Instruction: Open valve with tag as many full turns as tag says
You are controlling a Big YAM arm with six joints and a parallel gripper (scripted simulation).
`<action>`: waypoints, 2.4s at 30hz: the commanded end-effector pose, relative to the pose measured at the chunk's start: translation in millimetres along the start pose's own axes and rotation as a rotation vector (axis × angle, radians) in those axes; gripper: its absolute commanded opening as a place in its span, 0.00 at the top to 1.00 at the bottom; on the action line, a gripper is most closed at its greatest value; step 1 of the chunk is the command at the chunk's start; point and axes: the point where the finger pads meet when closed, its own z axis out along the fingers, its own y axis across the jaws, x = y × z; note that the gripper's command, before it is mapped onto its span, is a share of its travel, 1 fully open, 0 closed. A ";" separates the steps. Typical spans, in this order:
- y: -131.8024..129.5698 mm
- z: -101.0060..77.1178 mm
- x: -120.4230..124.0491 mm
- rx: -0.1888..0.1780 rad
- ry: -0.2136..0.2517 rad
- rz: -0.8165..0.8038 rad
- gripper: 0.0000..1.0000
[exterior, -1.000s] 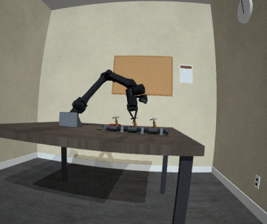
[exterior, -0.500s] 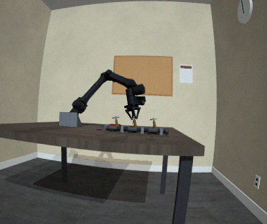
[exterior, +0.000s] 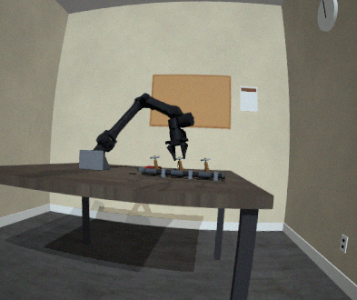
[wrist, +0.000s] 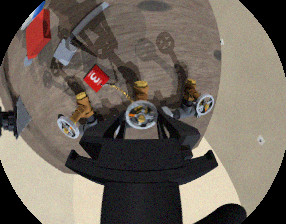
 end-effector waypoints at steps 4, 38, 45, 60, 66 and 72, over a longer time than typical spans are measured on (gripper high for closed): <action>-12.8 -4.0 -2.6 0.008 0.002 -0.167 1.00; -14.1 -6.0 -4.2 0.014 0.004 -0.166 0.00; -14.2 -6.0 -4.2 0.014 0.003 -0.078 0.00; -19.6 -9.0 -5.1 0.035 0.000 0.552 0.00; -20.8 -11.5 -7.2 0.032 -0.012 0.958 0.00; -13.1 -11.0 -8.2 0.020 -0.015 1.289 0.00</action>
